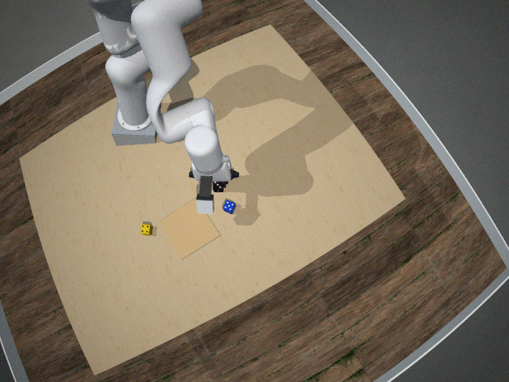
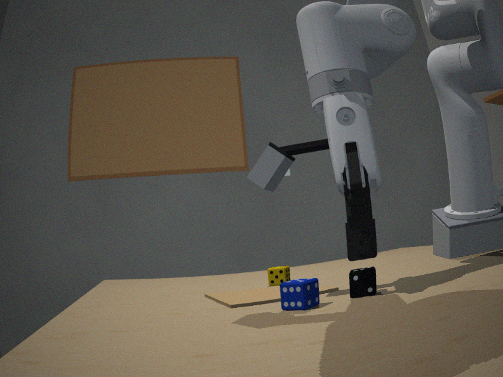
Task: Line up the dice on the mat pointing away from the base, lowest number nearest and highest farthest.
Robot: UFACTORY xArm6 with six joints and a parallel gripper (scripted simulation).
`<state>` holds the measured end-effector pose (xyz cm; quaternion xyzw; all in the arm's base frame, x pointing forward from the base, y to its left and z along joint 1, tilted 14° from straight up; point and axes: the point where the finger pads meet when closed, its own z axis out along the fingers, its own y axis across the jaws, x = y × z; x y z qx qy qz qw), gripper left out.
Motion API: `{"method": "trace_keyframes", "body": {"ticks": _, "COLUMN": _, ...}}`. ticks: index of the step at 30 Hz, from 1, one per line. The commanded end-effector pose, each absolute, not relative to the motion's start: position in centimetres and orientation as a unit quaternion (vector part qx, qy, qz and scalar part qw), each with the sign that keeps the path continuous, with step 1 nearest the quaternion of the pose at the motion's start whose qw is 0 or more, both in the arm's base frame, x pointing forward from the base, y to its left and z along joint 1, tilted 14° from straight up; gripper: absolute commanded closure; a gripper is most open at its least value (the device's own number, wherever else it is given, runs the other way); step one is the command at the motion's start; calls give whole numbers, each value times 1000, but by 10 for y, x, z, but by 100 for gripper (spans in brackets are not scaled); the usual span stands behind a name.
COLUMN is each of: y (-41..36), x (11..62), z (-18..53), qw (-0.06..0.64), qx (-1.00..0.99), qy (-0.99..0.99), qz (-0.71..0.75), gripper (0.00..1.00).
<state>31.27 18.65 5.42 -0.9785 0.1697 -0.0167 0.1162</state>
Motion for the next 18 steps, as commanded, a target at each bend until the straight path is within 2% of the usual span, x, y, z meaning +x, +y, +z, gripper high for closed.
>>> {"method": "trace_keyframes", "body": {"ticks": 1, "y": 188, "x": 314, "z": 52, "qw": 118, "qx": -978, "qy": 170, "qz": -18, "gripper": 53}}
{"method": "trace_keyframes", "body": {"ticks": 18, "y": 189, "x": 315, "z": 49, "qw": 118, "qx": -978, "qy": 170, "qz": -18, "gripper": 53}}
